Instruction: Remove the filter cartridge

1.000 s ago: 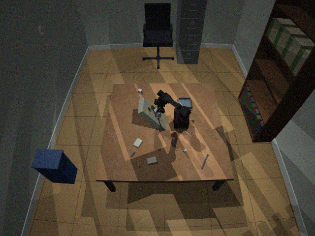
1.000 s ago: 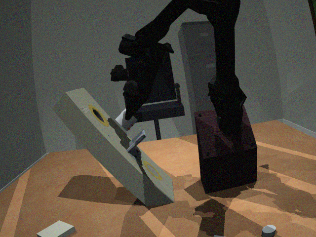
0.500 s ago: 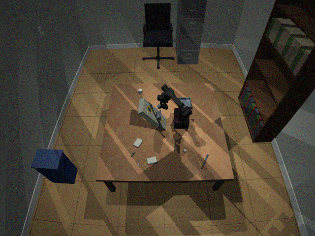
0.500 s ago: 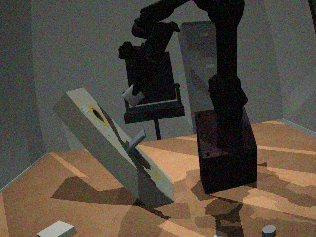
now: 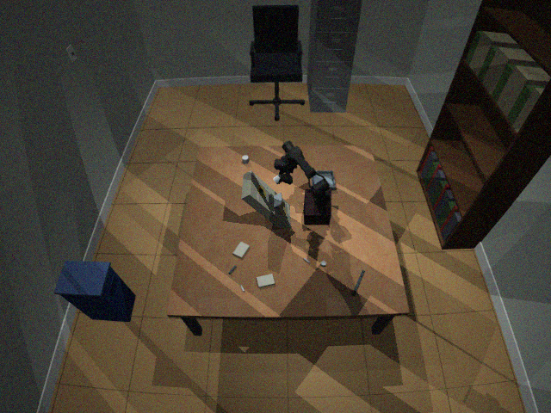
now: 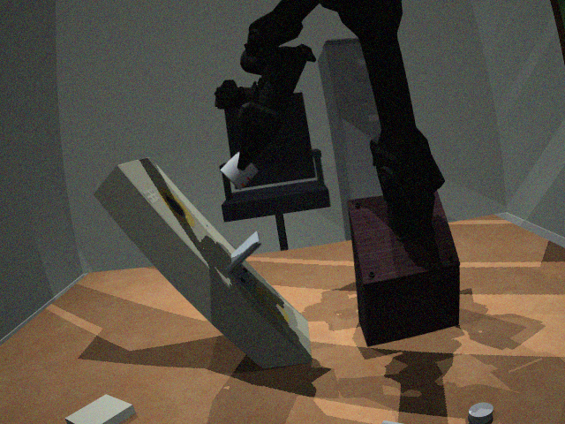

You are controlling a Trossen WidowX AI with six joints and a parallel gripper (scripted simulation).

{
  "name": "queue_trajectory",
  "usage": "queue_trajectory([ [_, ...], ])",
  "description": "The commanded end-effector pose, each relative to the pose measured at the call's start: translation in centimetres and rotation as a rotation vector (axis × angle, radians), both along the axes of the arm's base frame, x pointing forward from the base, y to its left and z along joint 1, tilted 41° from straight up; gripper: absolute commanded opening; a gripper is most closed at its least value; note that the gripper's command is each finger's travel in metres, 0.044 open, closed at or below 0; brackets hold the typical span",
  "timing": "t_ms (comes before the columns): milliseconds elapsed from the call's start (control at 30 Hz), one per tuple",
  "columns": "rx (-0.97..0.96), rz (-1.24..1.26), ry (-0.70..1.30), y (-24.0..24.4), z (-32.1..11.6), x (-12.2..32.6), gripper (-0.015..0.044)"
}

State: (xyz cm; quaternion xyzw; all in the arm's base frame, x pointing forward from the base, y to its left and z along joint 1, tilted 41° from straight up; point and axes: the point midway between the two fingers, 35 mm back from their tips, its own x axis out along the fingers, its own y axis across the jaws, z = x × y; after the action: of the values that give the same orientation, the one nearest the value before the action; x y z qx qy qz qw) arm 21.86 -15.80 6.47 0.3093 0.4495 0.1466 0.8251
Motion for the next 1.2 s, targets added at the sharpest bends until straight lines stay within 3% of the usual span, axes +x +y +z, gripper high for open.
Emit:
queue_trajectory([
  [0,-0.007,0.002,-0.002,-1.4,-1.6,0.0,0.0],
  [233,0.002,-0.044,0.049,-2.1,-2.4,-0.6,0.0],
  [933,0.046,-0.822,0.686,-11.8,-11.8,-12.2,0.0],
  [1167,0.047,-0.85,0.703,-12.1,-12.0,-12.6,0.0],
])
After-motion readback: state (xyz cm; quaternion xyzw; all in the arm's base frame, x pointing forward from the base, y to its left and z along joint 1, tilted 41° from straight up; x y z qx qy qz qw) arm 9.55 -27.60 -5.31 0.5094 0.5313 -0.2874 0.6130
